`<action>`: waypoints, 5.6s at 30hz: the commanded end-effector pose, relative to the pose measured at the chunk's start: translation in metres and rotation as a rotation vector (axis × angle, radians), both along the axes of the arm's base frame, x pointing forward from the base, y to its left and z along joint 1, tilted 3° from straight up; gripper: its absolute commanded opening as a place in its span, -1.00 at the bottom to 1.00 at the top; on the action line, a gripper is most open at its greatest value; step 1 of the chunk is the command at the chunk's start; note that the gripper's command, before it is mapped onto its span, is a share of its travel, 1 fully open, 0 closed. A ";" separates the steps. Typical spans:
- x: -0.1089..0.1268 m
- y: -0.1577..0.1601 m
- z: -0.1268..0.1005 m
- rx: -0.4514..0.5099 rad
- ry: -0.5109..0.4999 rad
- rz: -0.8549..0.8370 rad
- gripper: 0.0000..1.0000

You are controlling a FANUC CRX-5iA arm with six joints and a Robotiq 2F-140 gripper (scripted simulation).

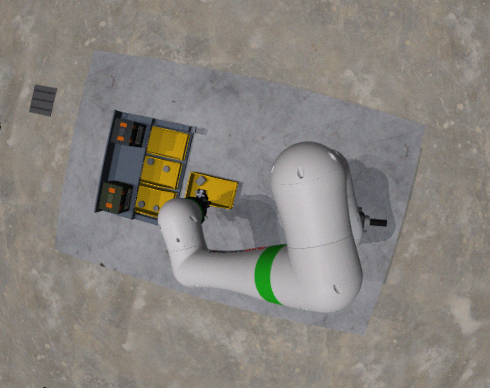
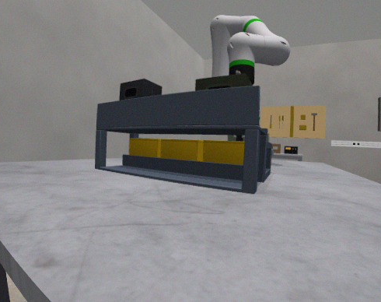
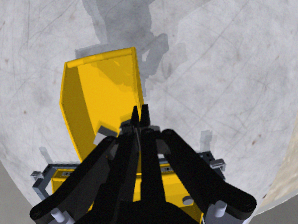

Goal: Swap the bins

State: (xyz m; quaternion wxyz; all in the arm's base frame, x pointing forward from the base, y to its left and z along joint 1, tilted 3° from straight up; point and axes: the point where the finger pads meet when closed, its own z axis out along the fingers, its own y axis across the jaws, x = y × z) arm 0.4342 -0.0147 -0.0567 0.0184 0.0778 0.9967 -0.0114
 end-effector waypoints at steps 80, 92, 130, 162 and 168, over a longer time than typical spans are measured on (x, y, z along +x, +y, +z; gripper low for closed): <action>0.001 0.000 -0.007 0.000 -0.002 0.000 -0.53; 0.001 0.000 -0.006 0.000 -0.002 0.000 -0.53; -0.001 0.001 0.035 0.000 -0.002 0.000 -0.53; -0.002 0.002 0.082 0.000 -0.002 0.000 -0.53; -0.002 0.002 0.087 0.000 -0.002 0.000 -0.53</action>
